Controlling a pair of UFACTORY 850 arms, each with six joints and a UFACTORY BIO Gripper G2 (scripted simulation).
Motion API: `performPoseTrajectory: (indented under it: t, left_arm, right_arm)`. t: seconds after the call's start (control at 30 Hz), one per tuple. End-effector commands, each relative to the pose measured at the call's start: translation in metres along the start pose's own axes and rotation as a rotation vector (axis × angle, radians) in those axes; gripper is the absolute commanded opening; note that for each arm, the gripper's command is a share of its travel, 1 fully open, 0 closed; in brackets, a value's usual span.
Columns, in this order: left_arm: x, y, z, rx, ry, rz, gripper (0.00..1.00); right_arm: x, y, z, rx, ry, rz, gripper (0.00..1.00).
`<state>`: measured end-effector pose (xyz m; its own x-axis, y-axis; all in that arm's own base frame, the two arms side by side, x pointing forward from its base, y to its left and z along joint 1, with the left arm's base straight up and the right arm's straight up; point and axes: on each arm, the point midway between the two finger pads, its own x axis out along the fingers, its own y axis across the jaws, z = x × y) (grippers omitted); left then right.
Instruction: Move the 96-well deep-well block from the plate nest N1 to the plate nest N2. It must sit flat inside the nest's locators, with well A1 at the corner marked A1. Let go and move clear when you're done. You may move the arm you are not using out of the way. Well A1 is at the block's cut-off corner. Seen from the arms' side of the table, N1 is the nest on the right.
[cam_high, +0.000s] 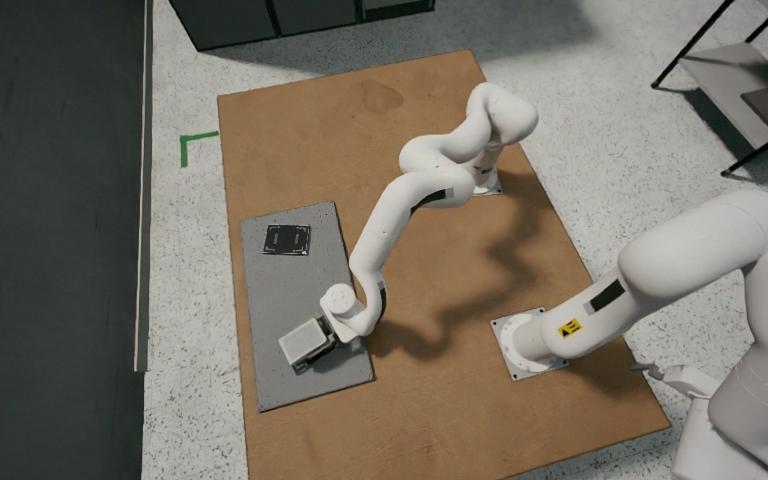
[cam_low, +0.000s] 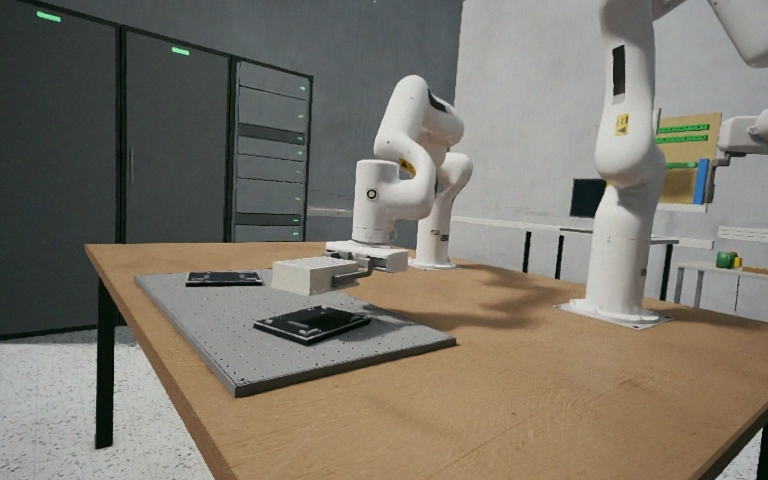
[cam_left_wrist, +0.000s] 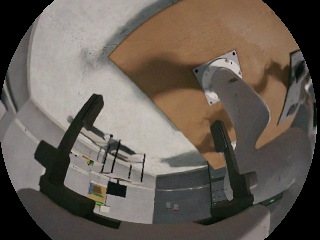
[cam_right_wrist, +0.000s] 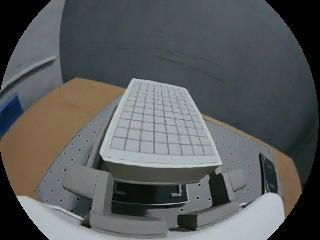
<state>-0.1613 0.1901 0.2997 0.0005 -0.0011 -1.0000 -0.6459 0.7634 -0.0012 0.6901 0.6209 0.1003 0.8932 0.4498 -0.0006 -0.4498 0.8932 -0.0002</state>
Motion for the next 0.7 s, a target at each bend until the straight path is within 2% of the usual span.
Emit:
performPoseTrajectory:
  t: [0.0, 0.67]
  left_arm:
    - [0.0, 0.0, 0.0, 0.0, 0.0, 0.001, 1.0]
    - [0.0, 0.0, 0.0, 0.0, 0.0, 0.001, 1.0]
  right_arm:
    - [0.001, 0.0, -0.005, 0.001, -0.003, 0.0, 0.0]
    - [0.001, 0.0, -0.035, 0.001, -0.003, 0.0, 0.0]
